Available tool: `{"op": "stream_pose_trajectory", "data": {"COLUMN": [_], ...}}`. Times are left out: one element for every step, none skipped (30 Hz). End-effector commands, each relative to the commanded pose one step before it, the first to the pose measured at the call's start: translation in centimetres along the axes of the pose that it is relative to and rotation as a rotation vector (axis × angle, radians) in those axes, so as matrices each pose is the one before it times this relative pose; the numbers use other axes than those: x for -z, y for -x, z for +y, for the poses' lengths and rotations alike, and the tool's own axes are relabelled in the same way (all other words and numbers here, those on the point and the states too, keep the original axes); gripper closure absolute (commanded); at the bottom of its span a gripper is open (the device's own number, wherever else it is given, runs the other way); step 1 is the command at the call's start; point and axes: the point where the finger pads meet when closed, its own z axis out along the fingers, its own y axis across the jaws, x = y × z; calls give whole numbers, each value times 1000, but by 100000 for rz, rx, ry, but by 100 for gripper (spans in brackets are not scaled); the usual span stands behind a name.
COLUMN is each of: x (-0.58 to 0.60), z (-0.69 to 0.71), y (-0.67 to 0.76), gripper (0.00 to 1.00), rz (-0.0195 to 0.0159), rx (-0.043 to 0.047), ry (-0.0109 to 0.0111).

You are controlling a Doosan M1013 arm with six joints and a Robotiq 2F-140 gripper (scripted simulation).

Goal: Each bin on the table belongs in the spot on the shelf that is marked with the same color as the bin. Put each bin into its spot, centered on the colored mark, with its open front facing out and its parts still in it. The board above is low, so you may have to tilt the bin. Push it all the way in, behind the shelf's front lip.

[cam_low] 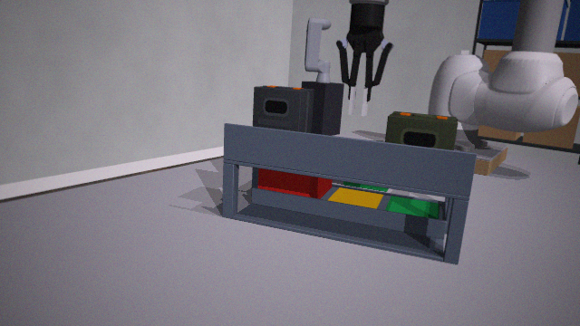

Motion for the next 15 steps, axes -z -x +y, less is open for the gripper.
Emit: {"op": "stream_pose_trajectory", "data": {"x": [5, 0, 0, 0, 0, -2, -6, -11, -17, -25, -34, -43, -53, -64, -75], "z": [-3, 0, 0, 0, 0, 0, 0, 0, 0, 0, 0, 0, 1, 1, 1], "y": [1, 0, 0, 0, 0, 0, 0, 0, 0, 0, 0, 0, 0, 1, 1], "gripper": [76, 76, 76, 76, 76, 76, 76, 76, 76, 76, 76, 76, 76, 76, 76], "rz": [12, 0, 0, 0, 0, 0, 0, 0, 0, 1, 1, 1, 1, 2, 2], "rx": [2, 0, 0, 0, 0, 0, 1, 1, 2, 2, 3, 4, 5, 6, 6], "ry": [-14, 0, 0, 0, 0, 0, 0, -1, -1, -2, -3, -3, -4, -5, -6]}}
